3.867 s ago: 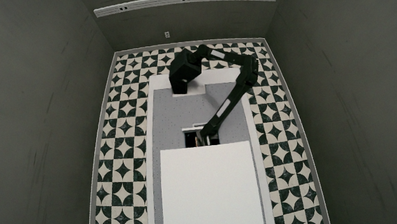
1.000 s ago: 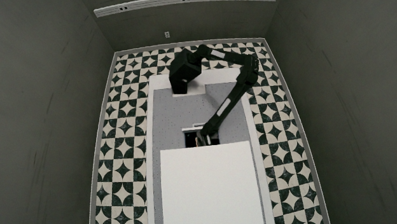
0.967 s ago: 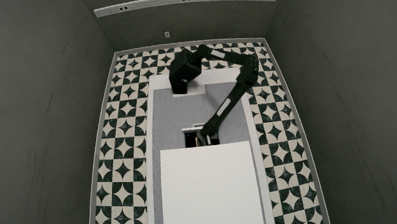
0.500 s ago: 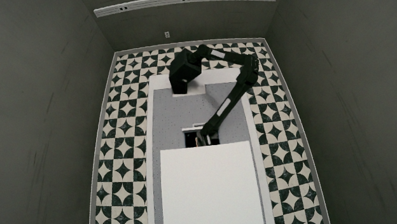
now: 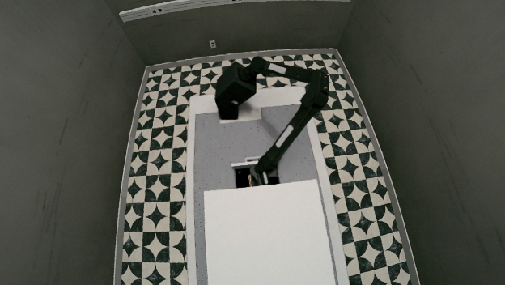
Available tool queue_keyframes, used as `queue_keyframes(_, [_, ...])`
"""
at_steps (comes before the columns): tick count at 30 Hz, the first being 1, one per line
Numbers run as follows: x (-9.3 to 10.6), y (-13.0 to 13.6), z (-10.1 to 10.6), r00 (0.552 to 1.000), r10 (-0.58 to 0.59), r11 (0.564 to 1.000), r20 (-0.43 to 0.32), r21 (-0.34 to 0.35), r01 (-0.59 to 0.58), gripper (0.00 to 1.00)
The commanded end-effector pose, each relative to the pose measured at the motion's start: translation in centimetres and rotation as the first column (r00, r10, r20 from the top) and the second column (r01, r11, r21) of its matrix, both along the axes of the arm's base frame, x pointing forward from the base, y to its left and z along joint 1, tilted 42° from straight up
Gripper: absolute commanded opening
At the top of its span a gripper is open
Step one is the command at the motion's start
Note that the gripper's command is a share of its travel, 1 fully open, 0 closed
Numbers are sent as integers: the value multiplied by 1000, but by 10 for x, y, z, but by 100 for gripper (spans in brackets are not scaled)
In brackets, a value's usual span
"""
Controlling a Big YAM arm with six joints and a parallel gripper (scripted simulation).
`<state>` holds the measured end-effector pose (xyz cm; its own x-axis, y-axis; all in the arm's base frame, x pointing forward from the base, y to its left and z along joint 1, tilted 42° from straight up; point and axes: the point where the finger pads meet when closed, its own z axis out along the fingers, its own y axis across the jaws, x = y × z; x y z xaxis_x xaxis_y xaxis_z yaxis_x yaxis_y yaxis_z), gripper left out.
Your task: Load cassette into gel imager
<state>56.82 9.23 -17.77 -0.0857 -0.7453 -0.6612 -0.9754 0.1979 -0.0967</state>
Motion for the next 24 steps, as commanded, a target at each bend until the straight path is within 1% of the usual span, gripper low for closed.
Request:
queue_keyframes(1, [9, 1, -2, 1000, -8, 1000, -5, 1, 8, 92])
queue_keyframes(5, [9, 1, -2, 1000, -8, 1000, -5, 1, 8, 92])
queue_keyframes(7, [19, -13, 18, 999, -20, 1000, 33, -2, 20, 92])
queue_keyframes(8, [21, -18, 22, 999, -20, 1000, 42, -4, 20, 92])
queue_keyframes(11, [20, -19, 23, 999, -19, 1000, 43, -4, 19, 92])
queue_keyframes(12, [12, -16, 13, 1000, -13, 1000, 20, -2, 13, 92])
queue_keyframes(15, [5, -18, 17, 1000, -13, 1000, 13, -1, 13, 92])
queue_keyframes(16, [5, -21, 21, 1000, -17, 1000, 17, -2, 17, 92])
queue_keyframes(21, [3, -24, 26, 1000, -16, 1000, 17, -2, 16, 92])
queue_keyframes(24, [-3, -24, 19, 1000, -11, 1000, -1, -1, 11, 92])
